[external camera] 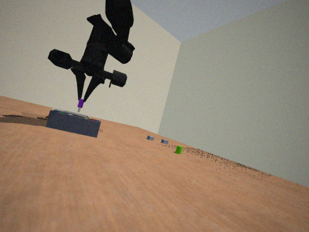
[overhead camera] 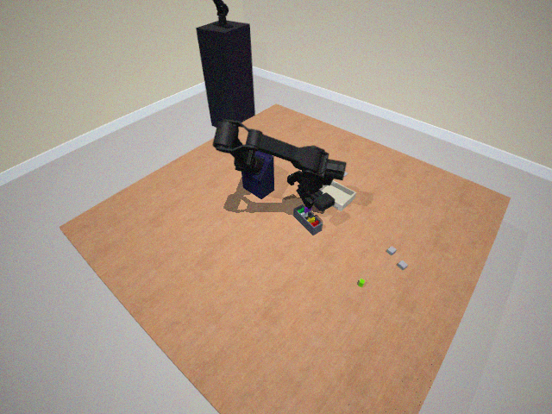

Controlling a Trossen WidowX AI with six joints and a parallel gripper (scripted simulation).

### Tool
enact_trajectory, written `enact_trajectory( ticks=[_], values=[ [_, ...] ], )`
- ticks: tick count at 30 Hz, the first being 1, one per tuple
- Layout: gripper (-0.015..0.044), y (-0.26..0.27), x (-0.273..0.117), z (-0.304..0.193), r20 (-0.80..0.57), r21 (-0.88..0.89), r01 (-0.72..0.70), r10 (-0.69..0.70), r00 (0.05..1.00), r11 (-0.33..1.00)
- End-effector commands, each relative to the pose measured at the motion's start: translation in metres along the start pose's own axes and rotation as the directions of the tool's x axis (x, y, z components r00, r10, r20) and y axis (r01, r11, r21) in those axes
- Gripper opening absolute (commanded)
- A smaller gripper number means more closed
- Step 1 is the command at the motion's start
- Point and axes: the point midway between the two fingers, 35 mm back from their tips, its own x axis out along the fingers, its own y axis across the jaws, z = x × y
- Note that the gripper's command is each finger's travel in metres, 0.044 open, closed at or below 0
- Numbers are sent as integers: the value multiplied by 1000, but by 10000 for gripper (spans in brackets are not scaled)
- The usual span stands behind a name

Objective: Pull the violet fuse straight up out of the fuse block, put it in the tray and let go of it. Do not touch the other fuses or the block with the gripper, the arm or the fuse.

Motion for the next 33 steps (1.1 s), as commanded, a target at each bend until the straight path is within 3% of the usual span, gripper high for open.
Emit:
enact_trajectory(
  ticks=[1,10,33],
  values=[
    [0,-1,-8,0,7,10,3,-3,1000,1000],
    [0,-1,-15,4,9,10,3,-3,1000,1000],
    [0,18,-24,125,29,8,1,-1,1000,1000]
  ],
)
